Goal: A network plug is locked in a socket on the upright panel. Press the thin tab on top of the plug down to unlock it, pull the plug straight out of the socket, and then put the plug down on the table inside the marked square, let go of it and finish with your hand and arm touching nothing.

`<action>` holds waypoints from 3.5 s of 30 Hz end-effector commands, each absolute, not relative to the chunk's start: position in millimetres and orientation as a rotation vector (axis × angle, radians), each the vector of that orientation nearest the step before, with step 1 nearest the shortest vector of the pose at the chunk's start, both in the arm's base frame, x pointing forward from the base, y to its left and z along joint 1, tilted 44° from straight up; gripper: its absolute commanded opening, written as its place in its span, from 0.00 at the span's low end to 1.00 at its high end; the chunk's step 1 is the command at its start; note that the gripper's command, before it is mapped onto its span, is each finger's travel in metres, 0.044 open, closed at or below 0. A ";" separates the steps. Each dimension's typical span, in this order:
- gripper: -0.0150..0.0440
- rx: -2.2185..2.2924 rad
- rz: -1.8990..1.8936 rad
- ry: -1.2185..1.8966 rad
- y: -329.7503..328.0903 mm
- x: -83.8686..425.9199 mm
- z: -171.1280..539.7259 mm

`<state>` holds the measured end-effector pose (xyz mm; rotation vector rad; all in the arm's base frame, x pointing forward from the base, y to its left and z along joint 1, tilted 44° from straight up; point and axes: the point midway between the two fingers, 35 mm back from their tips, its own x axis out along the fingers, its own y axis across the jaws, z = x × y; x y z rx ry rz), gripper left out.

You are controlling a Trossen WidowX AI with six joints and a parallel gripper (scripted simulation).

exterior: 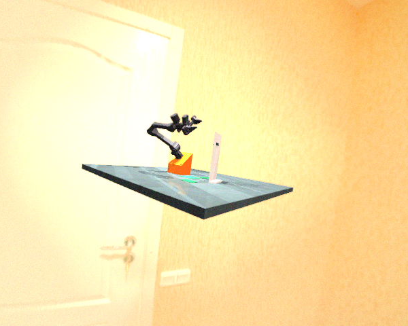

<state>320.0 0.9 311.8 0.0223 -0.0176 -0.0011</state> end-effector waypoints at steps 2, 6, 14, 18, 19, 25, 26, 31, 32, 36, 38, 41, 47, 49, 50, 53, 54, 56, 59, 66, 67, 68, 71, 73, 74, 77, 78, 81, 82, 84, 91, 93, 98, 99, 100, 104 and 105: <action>0.84 0.035 0.004 -0.005 -0.2 320.1 307.9; 0.67 0.116 0.033 0.071 -6.7 319.2 285.5; 0.52 0.323 0.074 0.230 -18.9 310.2 240.4; 0.52 0.445 0.087 0.307 -23.8 302.6 219.6; 0.52 0.477 0.089 0.325 -24.8 300.4 214.6; 0.52 0.685 0.098 0.429 -29.5 285.4 187.5; 0.52 0.722 0.099 0.445 -30.0 282.7 183.5; 0.52 0.816 0.101 0.483 -31.0 275.6 174.0; 0.52 0.816 0.101 0.483 -31.0 275.6 174.0; 0.52 0.816 0.101 0.483 -31.0 275.6 174.0; 0.52 0.816 0.100 0.483 -31.0 277.6 173.8; 0.52 0.816 0.100 0.484 -31.2 286.6 172.7; 0.52 0.816 0.101 0.484 -30.3 306.3 169.2; 0.52 0.816 0.101 0.483 -29.5 312.9 167.7; 0.52 0.816 0.101 0.483 -29.1 316.2 166.9; 0.52 0.817 0.101 0.482 -27.5 326.1 164.1; 0.52 0.817 0.102 0.482 -26.8 329.4 163.1; 0.52 0.818 0.102 0.481 -25.9 333.6 161.7; 0.52 0.818 0.102 0.481 -25.8 334.9 161.5; 0.52 0.817 0.102 0.481 -25.6 343.2 160.7; 0.52 0.817 0.102 0.481 -25.5 344.4 160.5; 0.52 0.817 0.102 0.481 -25.5 345.6 160.4; 0.52 0.817 0.102 0.481 -25.3 349.2 159.8; 0.52 0.817 0.102 0.481 -25.2 351.6 159.4; 0.52 0.817 0.102 0.481 -25.1 352.9 159.2; 0.52 0.817 0.102 0.480 -24.9 356.5 158.6; 0.52 0.817 0.102 0.480 -24.8 357.8 158.3; 0.52 0.817 0.102 0.481 -24.4 361.4 157.5; 0.52 0.817 0.102 0.481 -24.3 362.7 157.2; 0.52 0.817 0.102 0.481 -24.1 365.1 156.7; 0.52 0.817 0.102 0.481 -23.1 373.7 154.5; 0.52 0.817 0.102 0.480 -22.8 376.2 153.8; 0.52 0.818 0.103 0.480 -22.0 382.3 152.1; 0.52 0.818 0.103 0.479 -21.8 383.5 151.7; 0.52 0.818 0.103 0.479 -21.6 384.8 151.3; 0.52 0.818 0.103 0.479 -20.9 389.7 149.7; 0.52 0.818 0.103 0.479 -20.7 390.9 149.3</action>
